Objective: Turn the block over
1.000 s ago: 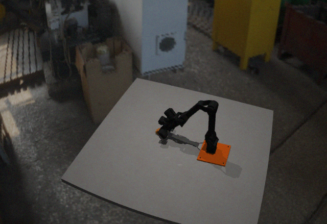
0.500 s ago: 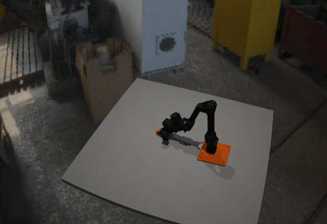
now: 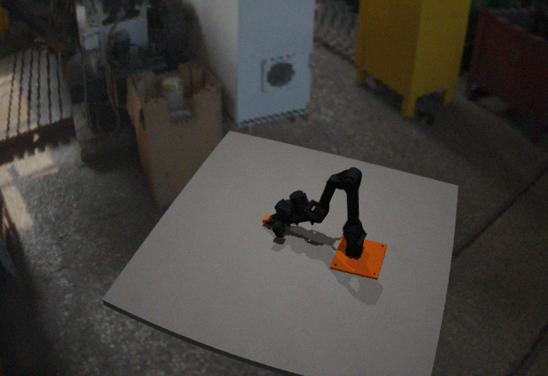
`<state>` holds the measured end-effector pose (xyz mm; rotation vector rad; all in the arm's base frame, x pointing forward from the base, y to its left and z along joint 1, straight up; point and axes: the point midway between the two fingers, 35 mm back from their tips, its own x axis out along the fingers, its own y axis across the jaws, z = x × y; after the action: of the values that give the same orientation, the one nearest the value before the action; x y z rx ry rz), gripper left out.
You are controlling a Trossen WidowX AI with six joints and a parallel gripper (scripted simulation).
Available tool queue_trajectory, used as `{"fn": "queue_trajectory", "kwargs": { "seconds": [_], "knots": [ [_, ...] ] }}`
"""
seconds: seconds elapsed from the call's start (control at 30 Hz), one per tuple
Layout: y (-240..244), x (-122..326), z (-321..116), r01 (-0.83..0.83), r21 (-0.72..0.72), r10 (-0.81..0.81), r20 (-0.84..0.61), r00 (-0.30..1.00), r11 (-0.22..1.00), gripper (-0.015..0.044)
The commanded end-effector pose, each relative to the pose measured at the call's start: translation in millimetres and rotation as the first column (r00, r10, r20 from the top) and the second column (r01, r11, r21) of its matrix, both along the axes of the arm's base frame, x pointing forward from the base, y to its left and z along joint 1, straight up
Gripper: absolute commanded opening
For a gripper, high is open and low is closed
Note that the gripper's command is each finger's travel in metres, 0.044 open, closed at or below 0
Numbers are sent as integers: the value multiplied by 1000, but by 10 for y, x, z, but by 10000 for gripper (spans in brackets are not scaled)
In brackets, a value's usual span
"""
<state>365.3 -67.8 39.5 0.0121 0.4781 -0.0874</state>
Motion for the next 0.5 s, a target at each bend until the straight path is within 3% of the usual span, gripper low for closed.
{"fn": "queue_trajectory", "kwargs": {
  "seconds": [0.0, 0.13, 0.47],
  "knots": [
    [9, -16, -11, -1, 7, 1, 1, 1000, 1000, 0],
    [9, -16, -11, -1, 7, 1, 1, 1000, 1000, 0],
    [9, -16, -11, -1, 7, 1, 1, 1000, 1000, 263]
  ]
}}
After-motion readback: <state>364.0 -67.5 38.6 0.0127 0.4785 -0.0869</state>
